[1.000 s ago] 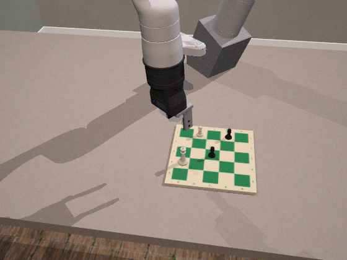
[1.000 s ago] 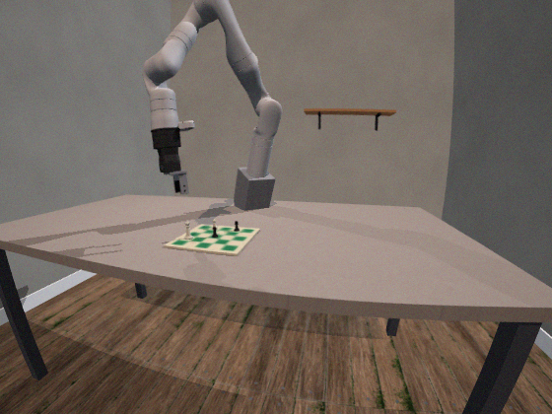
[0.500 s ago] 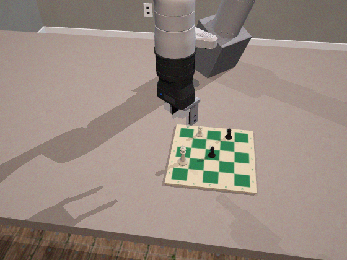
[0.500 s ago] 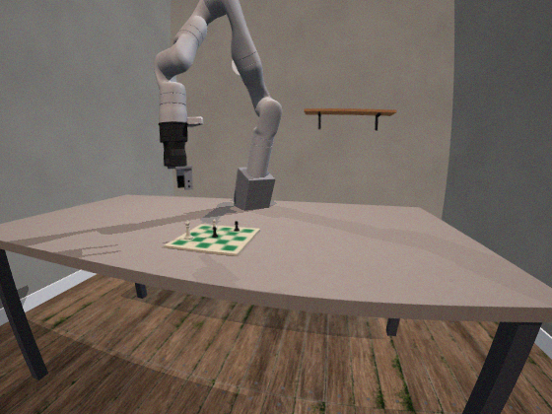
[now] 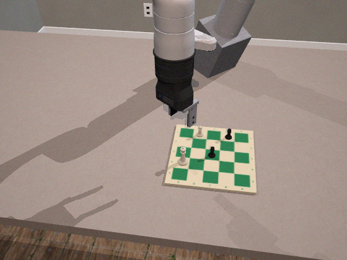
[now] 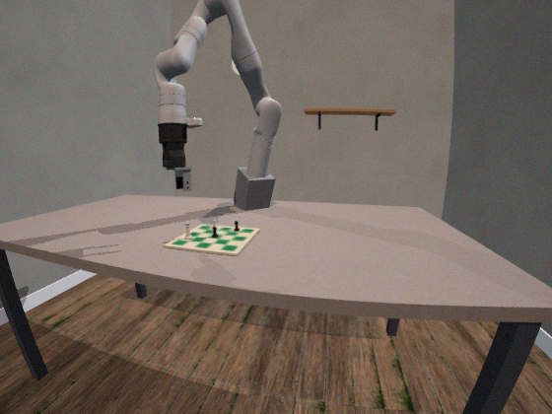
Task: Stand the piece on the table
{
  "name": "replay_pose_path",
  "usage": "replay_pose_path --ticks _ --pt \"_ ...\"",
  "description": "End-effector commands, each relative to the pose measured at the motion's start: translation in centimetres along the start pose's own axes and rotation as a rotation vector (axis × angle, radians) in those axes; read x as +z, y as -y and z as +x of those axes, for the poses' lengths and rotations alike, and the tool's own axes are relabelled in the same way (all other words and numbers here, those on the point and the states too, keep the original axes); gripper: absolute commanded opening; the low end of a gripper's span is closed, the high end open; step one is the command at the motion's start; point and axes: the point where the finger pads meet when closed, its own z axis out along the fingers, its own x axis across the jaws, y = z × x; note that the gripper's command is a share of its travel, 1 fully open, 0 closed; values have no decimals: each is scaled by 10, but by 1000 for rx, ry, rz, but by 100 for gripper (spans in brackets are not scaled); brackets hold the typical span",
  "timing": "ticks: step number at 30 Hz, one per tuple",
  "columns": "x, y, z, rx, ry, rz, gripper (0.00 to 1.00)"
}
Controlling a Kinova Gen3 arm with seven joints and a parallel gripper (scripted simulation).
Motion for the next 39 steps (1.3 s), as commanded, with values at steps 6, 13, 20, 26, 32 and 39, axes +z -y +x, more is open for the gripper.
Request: replay_pose_path --ticks 6,13,20,26,32,39 --pt "32 5 1 -3 0 10 79" --pt "32 5 1 -3 0 10 79" --pt "32 5 1 -3 0 10 79" --pt "32 5 1 -3 0 10 79" --pt "32 5 1 -3 0 10 79" --pt "32 5 1 -3 0 10 79"
